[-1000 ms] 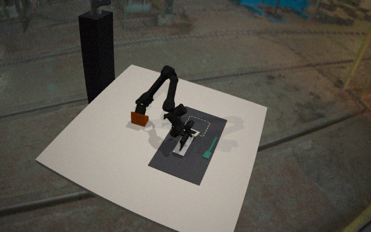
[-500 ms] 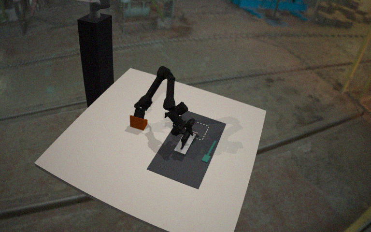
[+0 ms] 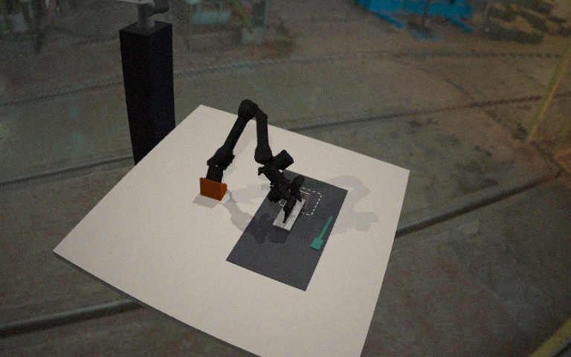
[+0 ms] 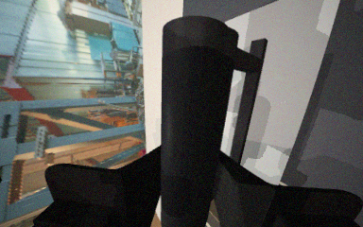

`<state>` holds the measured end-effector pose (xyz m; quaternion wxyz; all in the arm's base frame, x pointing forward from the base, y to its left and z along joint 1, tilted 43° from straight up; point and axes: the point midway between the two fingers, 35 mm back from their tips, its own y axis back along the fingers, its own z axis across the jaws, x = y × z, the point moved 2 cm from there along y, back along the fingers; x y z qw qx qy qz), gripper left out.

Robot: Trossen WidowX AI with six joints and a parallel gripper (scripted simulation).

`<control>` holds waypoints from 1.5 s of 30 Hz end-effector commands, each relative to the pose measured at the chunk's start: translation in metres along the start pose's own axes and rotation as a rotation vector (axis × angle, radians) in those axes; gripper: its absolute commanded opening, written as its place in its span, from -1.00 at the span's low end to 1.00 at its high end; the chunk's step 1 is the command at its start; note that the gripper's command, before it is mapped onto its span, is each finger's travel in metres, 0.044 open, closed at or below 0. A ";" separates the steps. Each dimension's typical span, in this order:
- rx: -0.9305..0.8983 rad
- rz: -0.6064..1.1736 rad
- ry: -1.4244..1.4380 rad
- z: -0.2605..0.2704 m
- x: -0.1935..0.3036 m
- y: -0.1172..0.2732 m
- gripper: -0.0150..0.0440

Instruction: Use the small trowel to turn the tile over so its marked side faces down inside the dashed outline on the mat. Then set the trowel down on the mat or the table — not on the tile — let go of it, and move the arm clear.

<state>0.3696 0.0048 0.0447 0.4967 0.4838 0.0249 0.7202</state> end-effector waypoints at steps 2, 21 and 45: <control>-0.006 -0.006 -0.002 -0.001 0.009 0.000 -0.49; -0.007 -0.009 0.001 0.021 -0.048 0.019 -0.49; -0.007 -0.009 0.001 0.022 -0.048 0.019 -0.49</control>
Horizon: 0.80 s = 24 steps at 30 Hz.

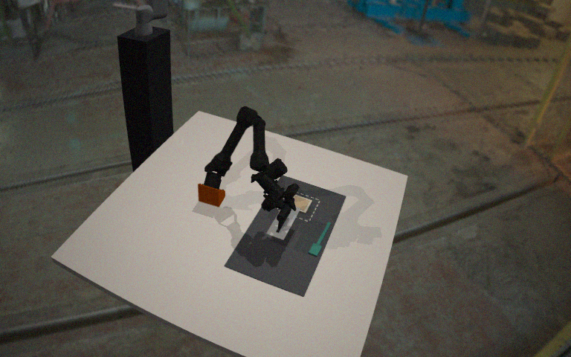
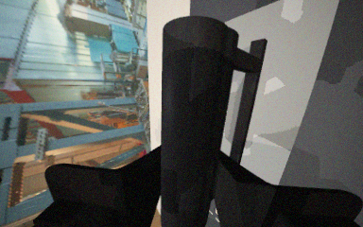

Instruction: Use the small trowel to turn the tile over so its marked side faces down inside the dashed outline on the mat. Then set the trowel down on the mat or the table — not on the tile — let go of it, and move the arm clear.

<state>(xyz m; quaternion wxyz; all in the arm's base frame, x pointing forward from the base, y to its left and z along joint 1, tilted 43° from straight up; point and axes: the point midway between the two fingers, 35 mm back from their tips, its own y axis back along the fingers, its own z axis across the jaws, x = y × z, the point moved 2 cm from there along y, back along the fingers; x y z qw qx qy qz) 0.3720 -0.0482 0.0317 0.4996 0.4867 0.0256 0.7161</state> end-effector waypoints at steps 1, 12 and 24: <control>-0.008 0.000 0.009 0.003 0.000 0.001 -0.49; -0.008 0.000 0.009 0.003 0.000 0.001 -0.49; 0.003 0.000 0.002 0.000 -0.001 0.000 -0.49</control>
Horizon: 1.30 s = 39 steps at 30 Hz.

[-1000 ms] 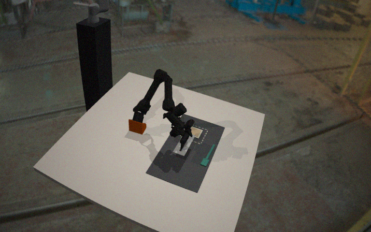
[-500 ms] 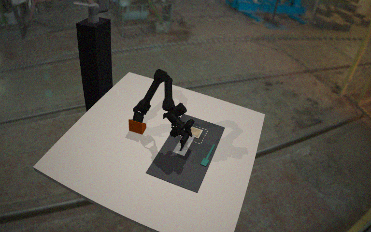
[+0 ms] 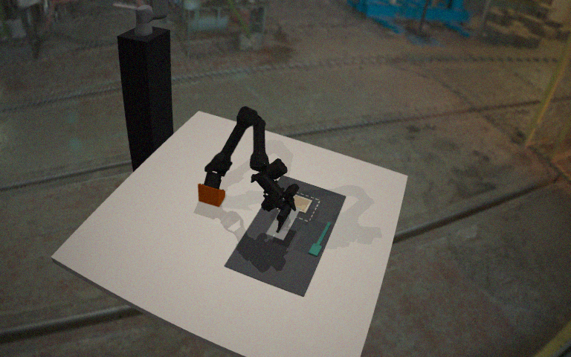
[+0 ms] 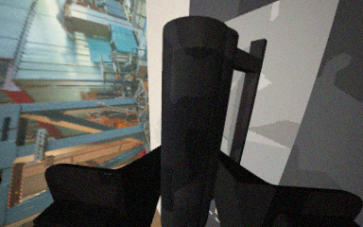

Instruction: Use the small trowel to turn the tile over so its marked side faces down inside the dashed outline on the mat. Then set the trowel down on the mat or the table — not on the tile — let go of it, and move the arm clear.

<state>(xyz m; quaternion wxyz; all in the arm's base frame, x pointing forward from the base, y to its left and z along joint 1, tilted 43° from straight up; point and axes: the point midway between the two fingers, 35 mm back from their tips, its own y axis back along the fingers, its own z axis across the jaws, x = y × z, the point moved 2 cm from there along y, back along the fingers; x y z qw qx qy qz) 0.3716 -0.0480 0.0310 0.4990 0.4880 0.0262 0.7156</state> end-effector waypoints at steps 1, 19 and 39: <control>0.007 -0.001 0.009 0.000 -0.002 0.000 -0.49; 0.217 0.059 0.189 -0.022 -0.058 -0.010 -0.49; 0.318 0.269 0.357 -0.043 -0.099 -0.010 -0.49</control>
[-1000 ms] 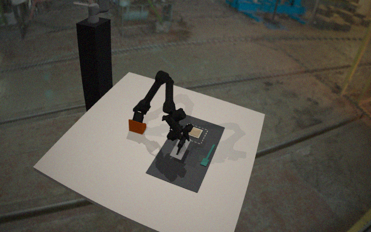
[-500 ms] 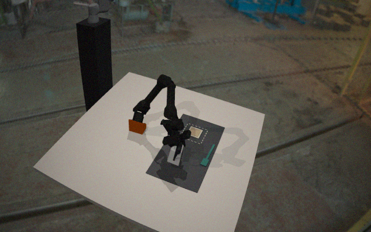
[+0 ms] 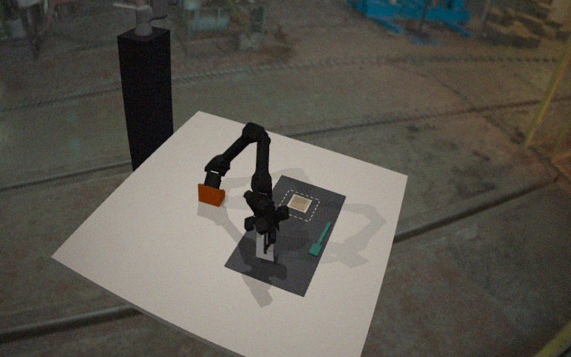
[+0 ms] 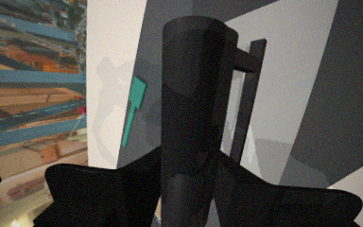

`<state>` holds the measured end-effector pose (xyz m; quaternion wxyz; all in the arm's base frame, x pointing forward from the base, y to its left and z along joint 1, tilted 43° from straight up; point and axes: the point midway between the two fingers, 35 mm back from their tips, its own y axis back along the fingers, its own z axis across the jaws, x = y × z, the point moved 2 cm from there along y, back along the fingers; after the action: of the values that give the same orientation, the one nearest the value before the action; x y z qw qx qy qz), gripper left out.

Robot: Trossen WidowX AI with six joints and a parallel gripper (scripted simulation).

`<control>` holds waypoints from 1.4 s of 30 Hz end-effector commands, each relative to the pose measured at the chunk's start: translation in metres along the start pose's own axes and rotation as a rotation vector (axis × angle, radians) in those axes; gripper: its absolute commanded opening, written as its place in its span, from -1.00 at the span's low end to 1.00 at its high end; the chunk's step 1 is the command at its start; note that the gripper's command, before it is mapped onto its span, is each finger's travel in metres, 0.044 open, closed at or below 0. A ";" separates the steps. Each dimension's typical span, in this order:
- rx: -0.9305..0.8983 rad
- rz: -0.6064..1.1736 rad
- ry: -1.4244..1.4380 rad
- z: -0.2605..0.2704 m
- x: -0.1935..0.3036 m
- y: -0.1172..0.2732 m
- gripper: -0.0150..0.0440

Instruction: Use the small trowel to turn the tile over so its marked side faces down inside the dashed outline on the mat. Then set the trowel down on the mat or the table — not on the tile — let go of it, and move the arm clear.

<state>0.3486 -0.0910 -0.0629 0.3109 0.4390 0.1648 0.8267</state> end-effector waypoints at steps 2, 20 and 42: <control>-0.014 0.038 0.049 -0.002 -0.007 0.005 -0.49; -0.109 0.204 0.205 -0.024 -0.026 0.013 -0.49; -0.339 0.276 0.359 -0.043 -0.049 0.027 -0.49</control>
<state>0.3216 -0.1382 -0.1045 0.2210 0.2597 0.0213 0.9398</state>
